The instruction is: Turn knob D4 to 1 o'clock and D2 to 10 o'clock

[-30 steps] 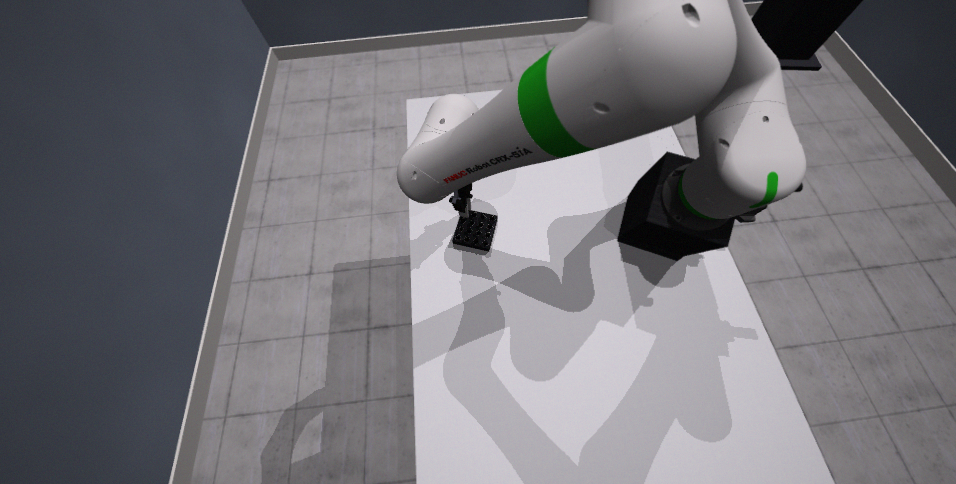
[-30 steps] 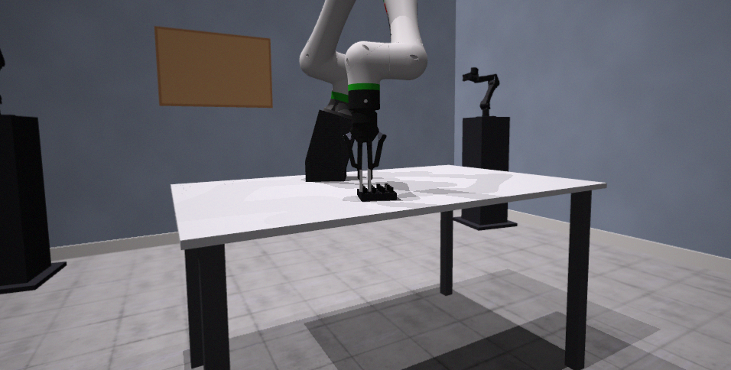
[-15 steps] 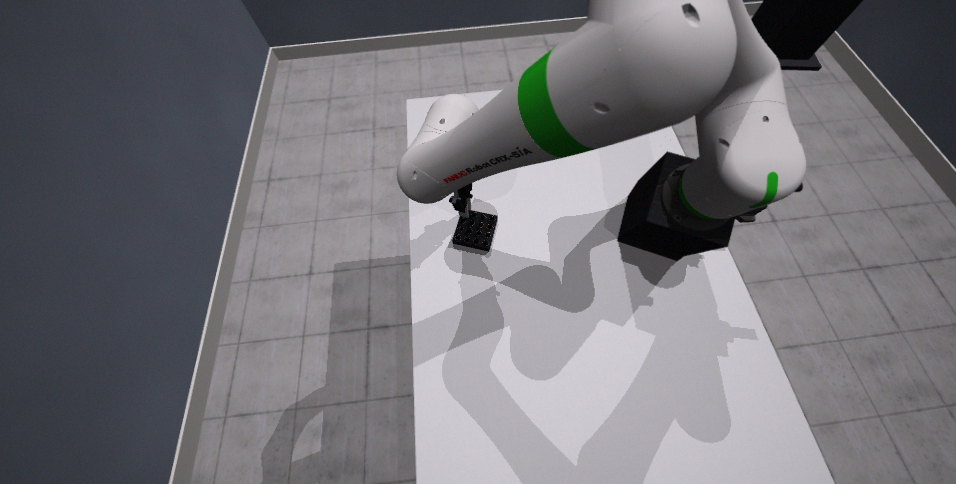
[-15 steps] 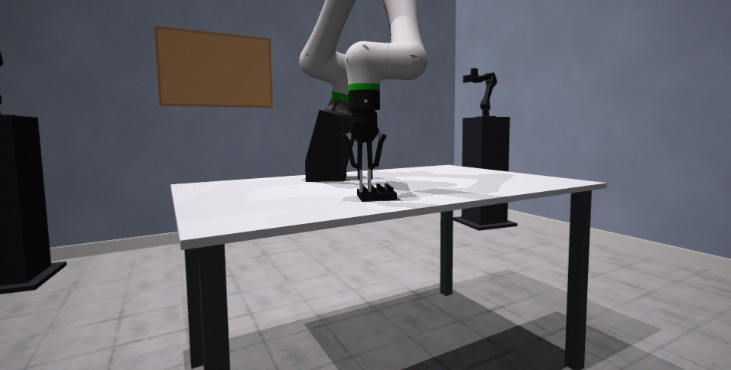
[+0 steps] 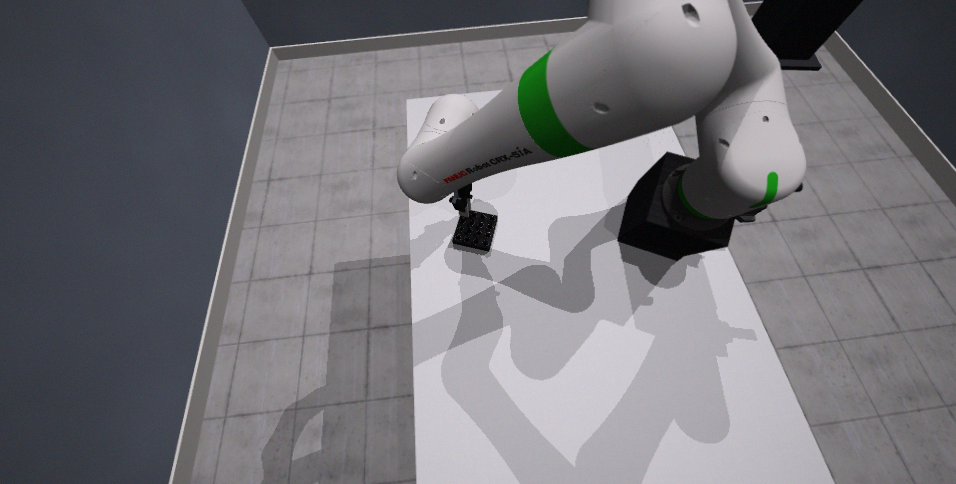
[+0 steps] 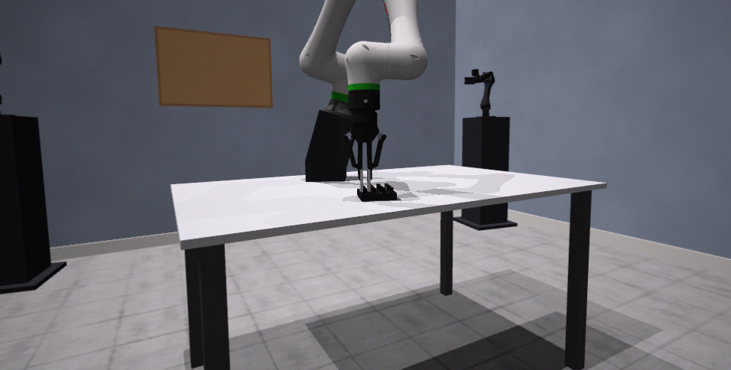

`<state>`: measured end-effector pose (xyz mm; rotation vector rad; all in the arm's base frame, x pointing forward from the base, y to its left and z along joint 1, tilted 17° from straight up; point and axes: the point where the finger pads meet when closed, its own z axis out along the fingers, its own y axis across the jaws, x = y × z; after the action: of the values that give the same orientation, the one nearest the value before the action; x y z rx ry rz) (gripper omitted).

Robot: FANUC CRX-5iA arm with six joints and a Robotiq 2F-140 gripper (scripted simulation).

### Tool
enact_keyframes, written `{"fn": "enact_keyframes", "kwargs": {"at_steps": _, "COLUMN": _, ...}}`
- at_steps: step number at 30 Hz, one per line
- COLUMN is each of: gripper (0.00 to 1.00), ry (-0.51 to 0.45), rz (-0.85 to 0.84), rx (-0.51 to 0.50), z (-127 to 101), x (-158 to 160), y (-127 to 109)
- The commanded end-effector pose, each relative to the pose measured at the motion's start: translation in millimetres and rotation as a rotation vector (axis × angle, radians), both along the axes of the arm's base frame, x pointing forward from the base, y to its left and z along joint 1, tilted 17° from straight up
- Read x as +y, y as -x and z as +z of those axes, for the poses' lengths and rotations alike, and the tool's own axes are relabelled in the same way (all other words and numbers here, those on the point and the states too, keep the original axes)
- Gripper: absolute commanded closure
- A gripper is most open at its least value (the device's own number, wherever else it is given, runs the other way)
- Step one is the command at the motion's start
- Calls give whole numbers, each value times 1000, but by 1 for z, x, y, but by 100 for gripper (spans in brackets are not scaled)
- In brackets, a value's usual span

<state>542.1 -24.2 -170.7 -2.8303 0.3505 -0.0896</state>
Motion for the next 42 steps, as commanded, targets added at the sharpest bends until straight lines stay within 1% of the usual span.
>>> {"fn": "enact_keyframes", "kwargs": {"at_steps": 1, "gripper": 95, "ry": 0, "rz": 0, "rx": 0, "z": 0, "x": 0, "y": 0}}
{"fn": "enact_keyframes", "kwargs": {"at_steps": 42, "gripper": 95, "ry": -1, "rz": -15, "rx": 4, "z": 0, "x": 0, "y": 0}}
